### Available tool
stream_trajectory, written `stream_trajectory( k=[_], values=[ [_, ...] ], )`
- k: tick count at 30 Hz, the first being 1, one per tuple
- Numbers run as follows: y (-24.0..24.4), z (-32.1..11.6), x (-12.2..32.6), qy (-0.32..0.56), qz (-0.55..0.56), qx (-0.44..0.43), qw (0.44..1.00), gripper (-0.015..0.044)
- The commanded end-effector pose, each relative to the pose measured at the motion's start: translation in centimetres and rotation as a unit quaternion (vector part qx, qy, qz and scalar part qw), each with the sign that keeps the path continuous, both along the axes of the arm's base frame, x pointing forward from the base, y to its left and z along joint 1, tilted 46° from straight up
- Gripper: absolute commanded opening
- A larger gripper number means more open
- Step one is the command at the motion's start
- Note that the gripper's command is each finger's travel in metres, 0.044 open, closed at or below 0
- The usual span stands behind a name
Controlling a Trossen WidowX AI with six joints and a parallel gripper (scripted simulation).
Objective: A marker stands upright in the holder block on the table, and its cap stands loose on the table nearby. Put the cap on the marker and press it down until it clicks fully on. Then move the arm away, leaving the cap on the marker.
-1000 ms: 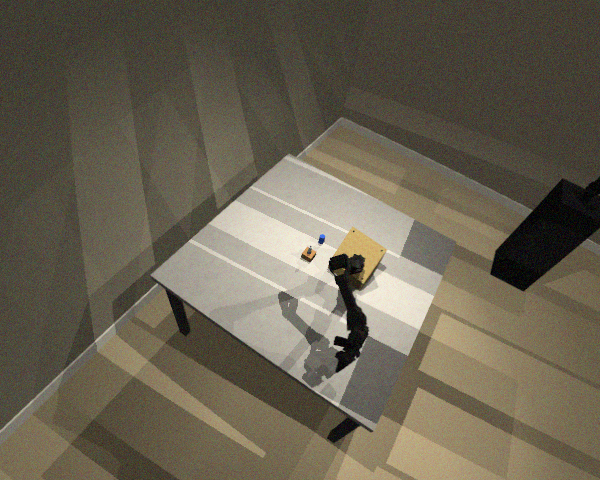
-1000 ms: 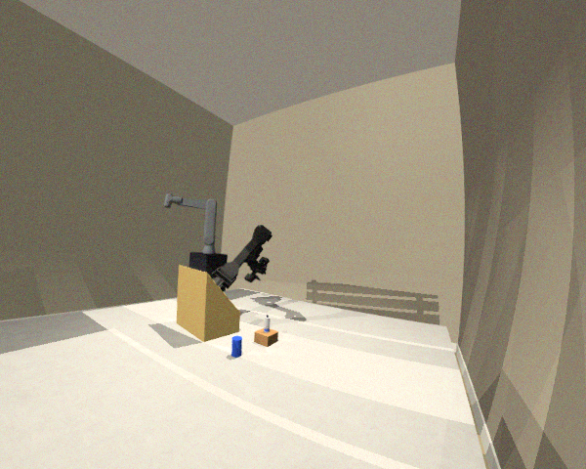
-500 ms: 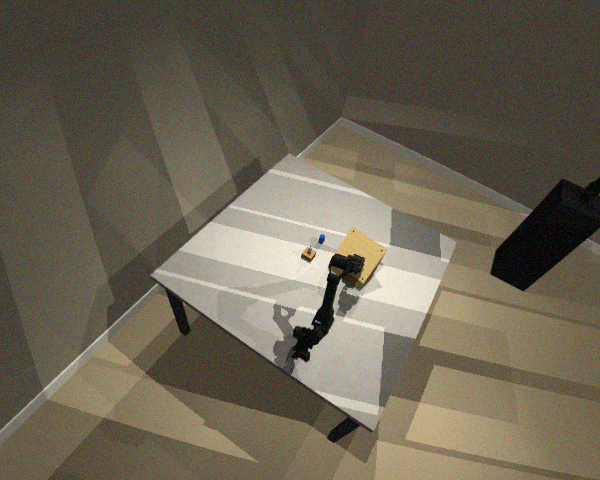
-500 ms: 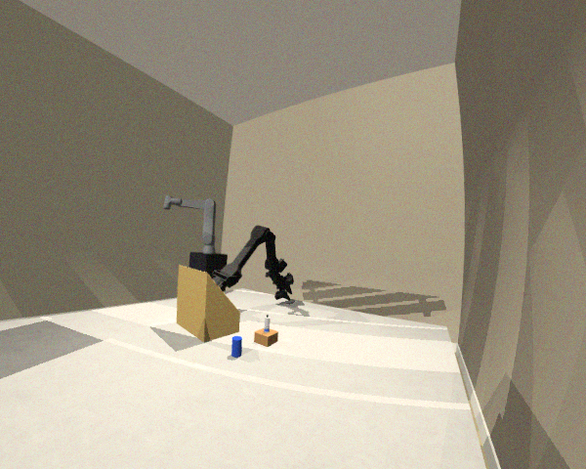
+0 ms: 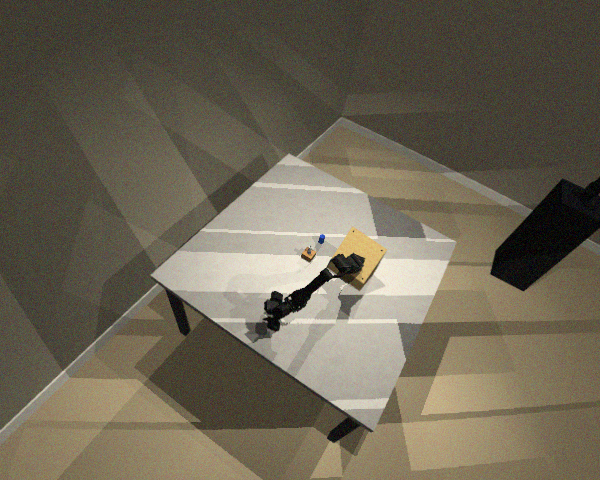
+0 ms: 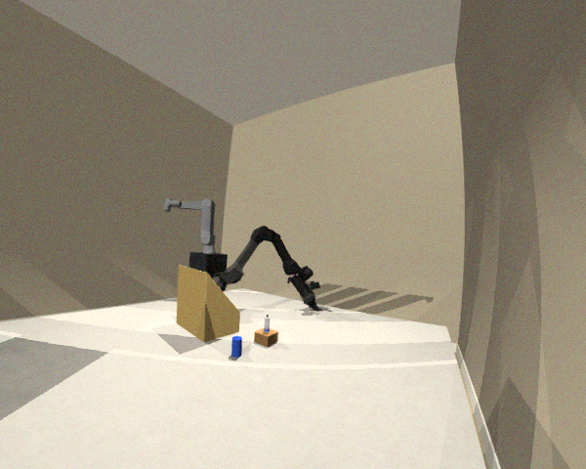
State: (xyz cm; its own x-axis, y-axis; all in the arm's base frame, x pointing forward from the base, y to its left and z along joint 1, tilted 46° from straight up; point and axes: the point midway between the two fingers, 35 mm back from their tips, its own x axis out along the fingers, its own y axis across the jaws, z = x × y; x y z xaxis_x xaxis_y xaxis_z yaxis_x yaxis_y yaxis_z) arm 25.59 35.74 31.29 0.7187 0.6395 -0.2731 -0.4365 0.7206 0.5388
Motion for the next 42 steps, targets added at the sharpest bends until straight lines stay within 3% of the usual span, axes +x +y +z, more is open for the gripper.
stream_trajectory(
  k=[1,6,13,22,32,42],
  values=[
    [-2.6,-2.6,3.8,-0.015,-0.009,-0.084,0.996,0.0255],
    [-5.9,-4.5,7.6,-0.033,-0.015,-0.162,0.986,0.0255],
    [-11.8,-9.7,12.3,0.017,-0.024,-0.239,0.970,0.0255],
    [-23.1,-19.2,15.0,0.137,0.019,-0.350,0.926,0.0255],
    [-36.7,-28.4,11.2,0.279,0.123,-0.340,0.889,0.0255],
    [-46.0,-33.7,2.3,0.322,0.177,-0.169,0.914,0.0255]
  ],
)
